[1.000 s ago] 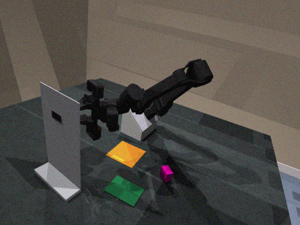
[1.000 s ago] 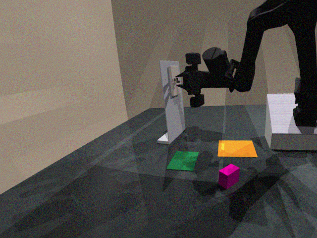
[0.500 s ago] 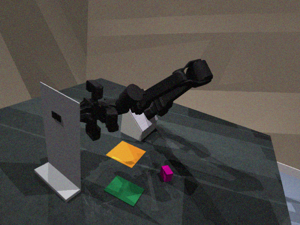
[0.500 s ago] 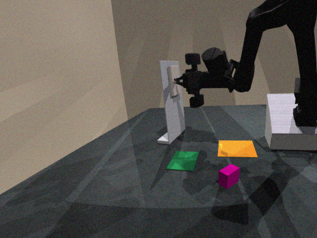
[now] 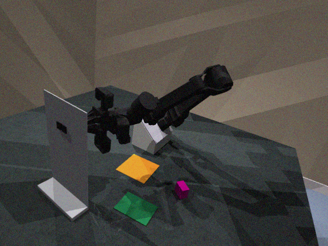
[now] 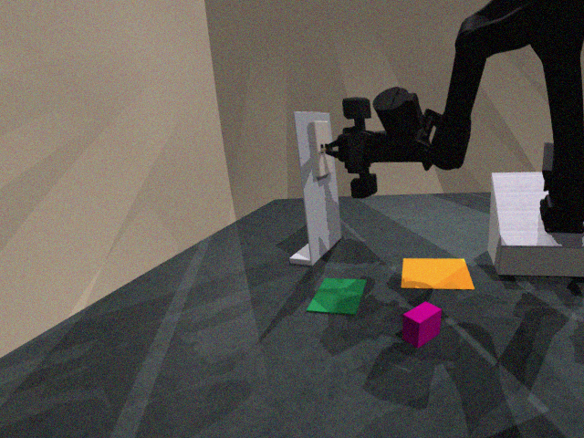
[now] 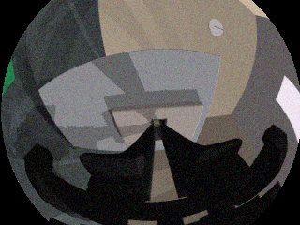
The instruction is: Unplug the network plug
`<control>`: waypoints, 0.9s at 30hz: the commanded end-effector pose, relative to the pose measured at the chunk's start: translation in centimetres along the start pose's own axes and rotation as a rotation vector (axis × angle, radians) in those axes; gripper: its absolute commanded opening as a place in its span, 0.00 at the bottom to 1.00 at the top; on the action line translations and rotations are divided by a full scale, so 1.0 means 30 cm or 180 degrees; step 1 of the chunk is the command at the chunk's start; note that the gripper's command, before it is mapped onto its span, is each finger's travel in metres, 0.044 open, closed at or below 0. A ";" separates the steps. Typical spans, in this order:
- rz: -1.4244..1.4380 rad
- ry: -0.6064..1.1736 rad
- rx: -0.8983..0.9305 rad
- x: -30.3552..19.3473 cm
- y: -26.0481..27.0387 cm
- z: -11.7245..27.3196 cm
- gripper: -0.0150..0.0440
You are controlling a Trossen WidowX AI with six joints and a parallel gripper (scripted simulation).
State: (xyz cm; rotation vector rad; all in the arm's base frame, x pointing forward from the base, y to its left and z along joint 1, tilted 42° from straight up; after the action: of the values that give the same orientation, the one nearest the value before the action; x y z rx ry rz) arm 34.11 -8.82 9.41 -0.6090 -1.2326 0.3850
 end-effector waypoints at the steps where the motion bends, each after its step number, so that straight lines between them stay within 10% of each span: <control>1: -0.0007 0.0015 -0.0001 -0.004 0.000 0.017 0.25; 27: -0.0006 0.0018 0.0001 -0.023 -0.002 0.068 0.25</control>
State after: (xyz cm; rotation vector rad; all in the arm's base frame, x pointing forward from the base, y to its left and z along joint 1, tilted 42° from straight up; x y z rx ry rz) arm 32.31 -8.93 9.36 -0.6125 -1.2269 0.3752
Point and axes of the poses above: the point midway between the two fingers, 35 mm back from their tips, its own z axis back along the fingers, its own y axis across the jaws, x = y × z, the point moved 7 cm from there along z, back along the fingers, and after that the axes turned 10 degrees about -z, right-handed, at the moved point
